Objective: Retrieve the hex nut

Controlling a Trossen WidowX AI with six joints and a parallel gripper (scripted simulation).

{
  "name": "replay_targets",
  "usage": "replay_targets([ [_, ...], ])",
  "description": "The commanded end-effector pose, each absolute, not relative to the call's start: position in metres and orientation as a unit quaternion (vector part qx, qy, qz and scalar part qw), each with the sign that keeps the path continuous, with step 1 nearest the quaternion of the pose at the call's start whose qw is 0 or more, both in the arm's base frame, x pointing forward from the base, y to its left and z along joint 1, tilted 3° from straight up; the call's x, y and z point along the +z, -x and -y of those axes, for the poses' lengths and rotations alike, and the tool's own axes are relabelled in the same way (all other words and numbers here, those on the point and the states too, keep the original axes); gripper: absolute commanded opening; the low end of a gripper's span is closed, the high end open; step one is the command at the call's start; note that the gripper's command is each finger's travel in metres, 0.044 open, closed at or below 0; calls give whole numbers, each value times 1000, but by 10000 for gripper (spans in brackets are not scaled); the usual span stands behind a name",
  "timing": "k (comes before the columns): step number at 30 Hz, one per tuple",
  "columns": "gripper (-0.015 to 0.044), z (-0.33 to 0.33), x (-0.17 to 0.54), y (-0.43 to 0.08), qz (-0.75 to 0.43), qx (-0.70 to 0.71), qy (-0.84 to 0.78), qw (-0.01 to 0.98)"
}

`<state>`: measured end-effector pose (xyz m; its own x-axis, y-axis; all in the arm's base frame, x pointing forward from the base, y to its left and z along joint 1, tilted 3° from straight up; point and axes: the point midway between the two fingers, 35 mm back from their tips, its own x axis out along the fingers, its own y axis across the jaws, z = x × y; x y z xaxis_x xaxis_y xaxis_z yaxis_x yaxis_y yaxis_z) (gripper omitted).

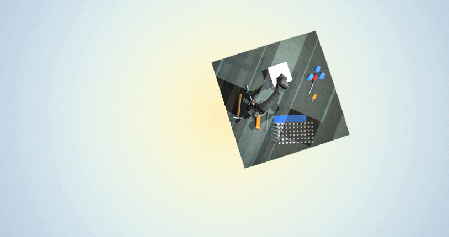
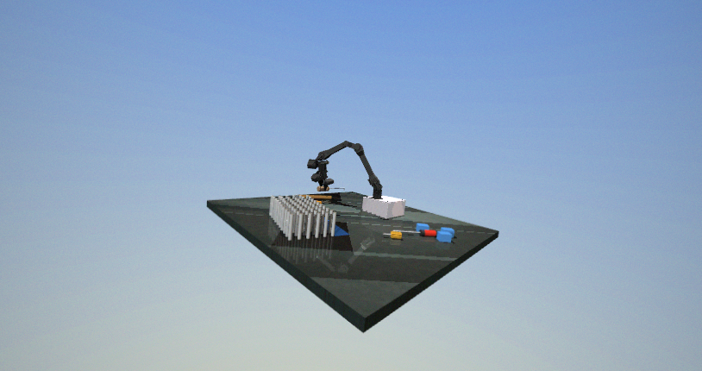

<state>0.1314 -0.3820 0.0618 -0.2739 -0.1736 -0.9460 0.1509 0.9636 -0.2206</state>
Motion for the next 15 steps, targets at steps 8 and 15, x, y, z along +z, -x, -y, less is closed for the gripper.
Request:
replay_targets([
  [8,0,383,47,-130,-789,-133,8,599],
  [15,0,383,38,-130,-789,-133,8,599],
])
